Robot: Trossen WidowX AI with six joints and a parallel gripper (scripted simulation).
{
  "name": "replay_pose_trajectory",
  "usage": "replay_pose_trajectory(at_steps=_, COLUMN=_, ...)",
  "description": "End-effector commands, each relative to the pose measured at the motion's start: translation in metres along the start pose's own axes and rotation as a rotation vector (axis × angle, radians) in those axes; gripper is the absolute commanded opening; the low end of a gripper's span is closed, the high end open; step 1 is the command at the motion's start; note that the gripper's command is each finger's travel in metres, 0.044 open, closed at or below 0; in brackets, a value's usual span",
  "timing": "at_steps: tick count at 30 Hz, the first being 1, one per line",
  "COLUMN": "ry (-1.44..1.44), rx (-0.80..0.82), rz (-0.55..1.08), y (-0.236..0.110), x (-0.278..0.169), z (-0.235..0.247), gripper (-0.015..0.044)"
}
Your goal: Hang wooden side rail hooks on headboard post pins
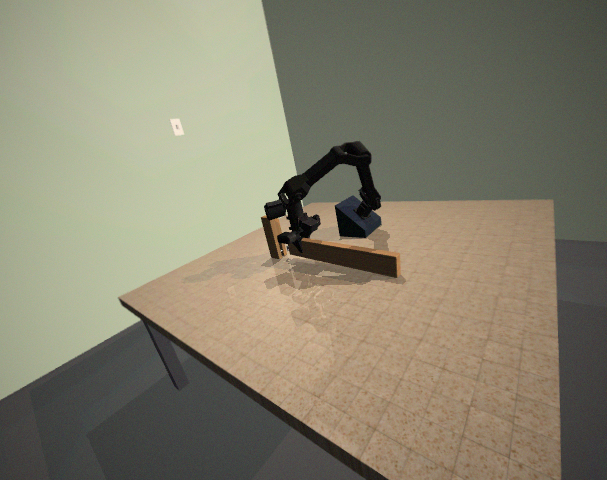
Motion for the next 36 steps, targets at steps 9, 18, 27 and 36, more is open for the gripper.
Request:
replay_pose_trajectory(at_steps=9, ry=0.001, rx=-0.018, rz=0.002, y=-0.0059, x=-0.0033, z=-0.0039, gripper=0.0000)
replay_pose_trajectory(at_steps=18, ry=0.001, rx=-0.018, rz=0.002, y=-0.0053, x=-0.0044, z=-0.0035, gripper=0.0000)
replay_pose_trajectory(at_steps=27, ry=0.001, rx=-0.018, rz=0.002, y=-0.0043, x=-0.0054, z=-0.0026, gripper=0.0000)
replay_pose_trajectory(at_steps=36, ry=0.001, rx=-0.018, rz=0.002, y=-0.0033, x=-0.0065, z=-0.0017, gripper=0.0000)
Point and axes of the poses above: the point midway between the two fingers, 35 mm back from their tips, its own y axis out along the fingers, its own z axis across the jaws, x = y × z, the point moved 7 cm from there along -y, back along the fingers, and after that the axes turned 3 degrees about y, right-handed, at the moved point
